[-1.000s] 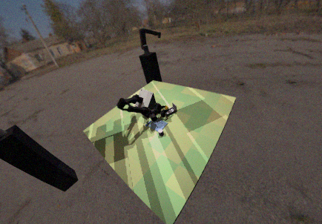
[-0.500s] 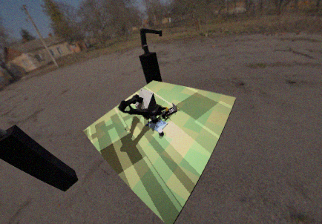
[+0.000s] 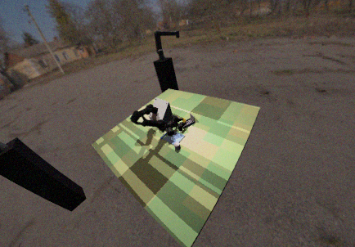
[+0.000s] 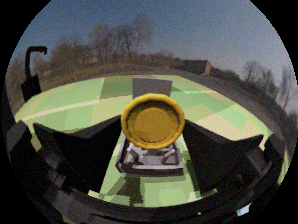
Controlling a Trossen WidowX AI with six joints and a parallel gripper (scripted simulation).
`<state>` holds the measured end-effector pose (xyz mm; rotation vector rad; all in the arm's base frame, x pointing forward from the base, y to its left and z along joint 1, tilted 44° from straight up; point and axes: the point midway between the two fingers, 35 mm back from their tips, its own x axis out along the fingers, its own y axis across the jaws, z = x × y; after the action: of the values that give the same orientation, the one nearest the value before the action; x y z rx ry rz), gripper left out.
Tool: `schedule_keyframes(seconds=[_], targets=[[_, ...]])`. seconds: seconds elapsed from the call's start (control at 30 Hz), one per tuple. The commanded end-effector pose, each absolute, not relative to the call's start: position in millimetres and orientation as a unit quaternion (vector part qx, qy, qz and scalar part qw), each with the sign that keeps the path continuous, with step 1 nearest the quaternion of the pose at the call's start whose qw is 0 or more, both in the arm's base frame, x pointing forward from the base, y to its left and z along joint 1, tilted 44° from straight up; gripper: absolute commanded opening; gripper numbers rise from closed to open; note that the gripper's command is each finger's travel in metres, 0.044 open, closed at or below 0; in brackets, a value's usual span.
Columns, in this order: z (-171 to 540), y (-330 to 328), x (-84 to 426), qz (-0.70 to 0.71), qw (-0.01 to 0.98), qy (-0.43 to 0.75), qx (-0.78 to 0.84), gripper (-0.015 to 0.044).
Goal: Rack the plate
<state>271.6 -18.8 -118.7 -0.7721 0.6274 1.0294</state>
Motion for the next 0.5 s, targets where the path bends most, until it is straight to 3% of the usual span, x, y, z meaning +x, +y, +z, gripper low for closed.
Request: schedule_keyframes(seconds=[0.0,0.1,0.47], targets=[[-119,-19,272,0.472,0.755,0.288,-0.354,0.0341],[-119,-19,272,0.472,0.755,0.288,-0.354,0.0400],[-70,25,282,0.474,0.752,0.290,-0.356,0.0400]])
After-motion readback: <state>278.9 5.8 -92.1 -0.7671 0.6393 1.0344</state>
